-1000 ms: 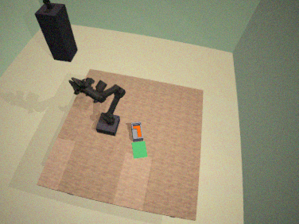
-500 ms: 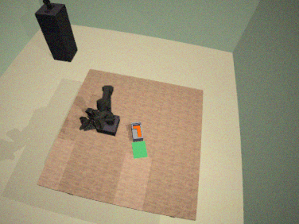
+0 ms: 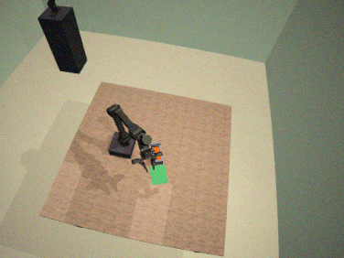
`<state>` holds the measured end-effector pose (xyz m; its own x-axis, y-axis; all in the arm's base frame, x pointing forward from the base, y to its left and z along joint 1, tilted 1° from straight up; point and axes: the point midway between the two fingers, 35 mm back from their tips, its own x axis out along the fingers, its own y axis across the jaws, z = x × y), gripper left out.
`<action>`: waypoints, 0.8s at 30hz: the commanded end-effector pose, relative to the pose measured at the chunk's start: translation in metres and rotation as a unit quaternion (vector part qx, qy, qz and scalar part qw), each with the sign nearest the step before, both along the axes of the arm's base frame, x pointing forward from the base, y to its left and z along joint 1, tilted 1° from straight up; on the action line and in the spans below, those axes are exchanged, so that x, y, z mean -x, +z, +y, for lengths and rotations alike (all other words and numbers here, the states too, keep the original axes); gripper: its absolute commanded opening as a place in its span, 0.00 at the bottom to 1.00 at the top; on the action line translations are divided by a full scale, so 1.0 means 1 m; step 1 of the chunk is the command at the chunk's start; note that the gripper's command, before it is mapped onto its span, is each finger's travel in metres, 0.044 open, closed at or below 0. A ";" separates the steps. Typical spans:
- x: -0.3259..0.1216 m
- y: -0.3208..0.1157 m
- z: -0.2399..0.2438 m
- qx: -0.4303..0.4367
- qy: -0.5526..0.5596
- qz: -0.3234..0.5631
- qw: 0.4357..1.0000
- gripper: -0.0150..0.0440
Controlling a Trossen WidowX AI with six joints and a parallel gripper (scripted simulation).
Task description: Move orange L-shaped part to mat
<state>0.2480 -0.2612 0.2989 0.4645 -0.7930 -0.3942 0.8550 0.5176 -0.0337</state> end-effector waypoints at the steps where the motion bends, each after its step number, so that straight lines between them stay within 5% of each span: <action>1: -0.035 -0.048 0.052 -0.054 0.115 0.093 0.988 0.56; 8: -0.051 -0.134 0.182 -0.143 0.346 0.294 0.879 0.56; 16: 0.012 -0.189 0.298 -0.191 0.521 0.494 0.670 0.56; 24: 0.012 -0.204 0.301 -0.191 0.523 0.498 0.664 0.56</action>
<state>0.2380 0.0377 0.1071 0.0600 0.0014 -0.9982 -0.3174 0.9481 -0.0178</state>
